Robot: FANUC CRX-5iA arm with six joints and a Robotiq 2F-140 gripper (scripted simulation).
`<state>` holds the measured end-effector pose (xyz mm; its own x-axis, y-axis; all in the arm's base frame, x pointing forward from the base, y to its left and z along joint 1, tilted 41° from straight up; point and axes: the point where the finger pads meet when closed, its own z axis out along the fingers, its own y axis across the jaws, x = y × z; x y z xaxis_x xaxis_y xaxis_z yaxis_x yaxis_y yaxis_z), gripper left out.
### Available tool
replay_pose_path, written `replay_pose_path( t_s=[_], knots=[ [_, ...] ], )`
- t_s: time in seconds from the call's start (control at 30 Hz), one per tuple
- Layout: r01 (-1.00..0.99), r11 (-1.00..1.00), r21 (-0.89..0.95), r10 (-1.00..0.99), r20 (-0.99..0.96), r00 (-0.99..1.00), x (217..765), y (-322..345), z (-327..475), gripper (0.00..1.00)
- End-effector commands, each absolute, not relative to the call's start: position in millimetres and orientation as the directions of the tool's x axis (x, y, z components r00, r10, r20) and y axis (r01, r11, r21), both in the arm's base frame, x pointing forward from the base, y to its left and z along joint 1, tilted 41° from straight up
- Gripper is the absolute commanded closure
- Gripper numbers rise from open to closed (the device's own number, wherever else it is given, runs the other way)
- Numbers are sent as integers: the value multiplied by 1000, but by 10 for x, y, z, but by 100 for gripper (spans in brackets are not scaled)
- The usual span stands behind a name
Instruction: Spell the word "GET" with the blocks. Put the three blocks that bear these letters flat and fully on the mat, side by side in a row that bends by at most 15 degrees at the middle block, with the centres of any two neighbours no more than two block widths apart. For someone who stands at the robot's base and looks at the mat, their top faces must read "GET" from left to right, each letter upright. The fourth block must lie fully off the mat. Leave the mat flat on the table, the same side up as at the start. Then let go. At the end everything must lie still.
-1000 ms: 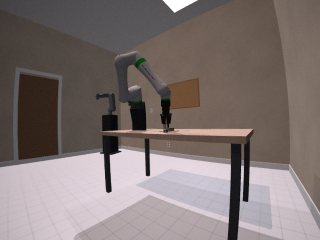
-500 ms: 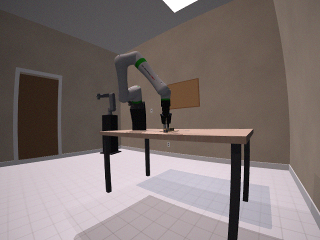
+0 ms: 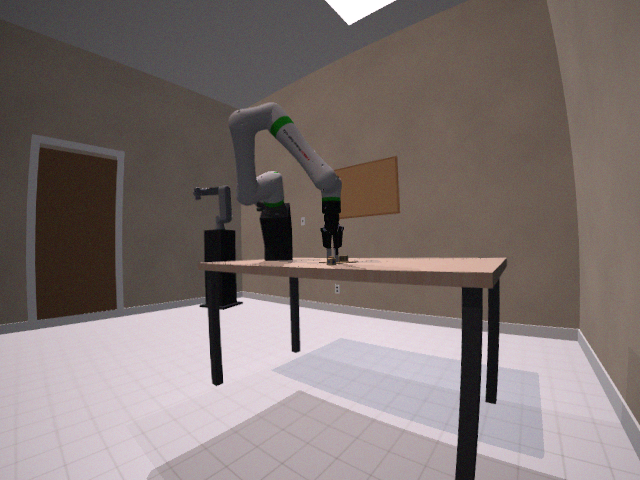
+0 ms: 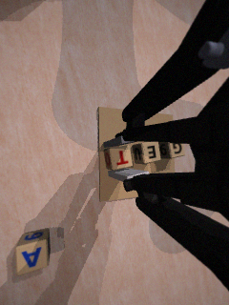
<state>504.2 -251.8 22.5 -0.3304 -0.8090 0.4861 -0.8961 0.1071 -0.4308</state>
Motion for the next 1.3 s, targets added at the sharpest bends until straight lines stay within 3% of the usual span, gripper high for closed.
replay_pose_path(
  t_s=[0.0, 0.13, 0.67, 1.27],
  knots=[
    [-896, 107, -431, -809, 486, -330, 5044, -2516, 226, 77],
    [-896, 107, -431, -809, 486, -330, 5044, -2516, 226, 72],
    [-896, 107, -431, -809, 486, -330, 5029, -2488, 264, 72],
    [-896, 107, -431, -809, 486, -330, 4812, -2064, 821, 72]
  ],
)
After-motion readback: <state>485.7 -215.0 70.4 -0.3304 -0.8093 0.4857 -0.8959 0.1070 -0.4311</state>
